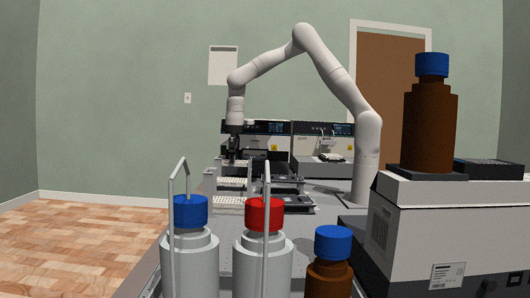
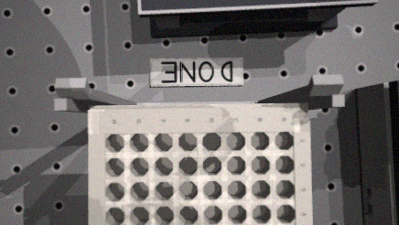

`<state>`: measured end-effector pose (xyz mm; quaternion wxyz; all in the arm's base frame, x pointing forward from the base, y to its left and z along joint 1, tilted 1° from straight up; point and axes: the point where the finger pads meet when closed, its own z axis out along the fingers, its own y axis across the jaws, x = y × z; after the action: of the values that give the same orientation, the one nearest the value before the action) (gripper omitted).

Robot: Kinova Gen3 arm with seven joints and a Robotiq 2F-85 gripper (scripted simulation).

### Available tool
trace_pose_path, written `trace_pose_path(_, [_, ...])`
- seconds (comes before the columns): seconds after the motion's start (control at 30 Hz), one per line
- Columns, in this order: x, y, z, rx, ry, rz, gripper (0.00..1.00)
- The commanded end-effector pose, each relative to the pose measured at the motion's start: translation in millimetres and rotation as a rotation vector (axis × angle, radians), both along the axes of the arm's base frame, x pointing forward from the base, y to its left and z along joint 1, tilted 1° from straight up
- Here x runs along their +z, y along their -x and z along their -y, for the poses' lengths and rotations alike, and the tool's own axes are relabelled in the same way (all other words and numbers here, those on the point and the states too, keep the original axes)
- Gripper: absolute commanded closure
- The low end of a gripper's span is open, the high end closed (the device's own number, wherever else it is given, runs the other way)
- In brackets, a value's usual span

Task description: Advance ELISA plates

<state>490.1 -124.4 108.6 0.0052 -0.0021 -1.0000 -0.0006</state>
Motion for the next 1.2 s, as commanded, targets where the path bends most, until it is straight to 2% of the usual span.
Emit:
trace_pose_path(0.0, [-4.3, 1.0, 2, 0.000, 0.008, -0.002, 0.06])
trace_pose_path(1.17, [-24.9, 1.3, 2, 0.001, 0.008, -0.002, 0.06])
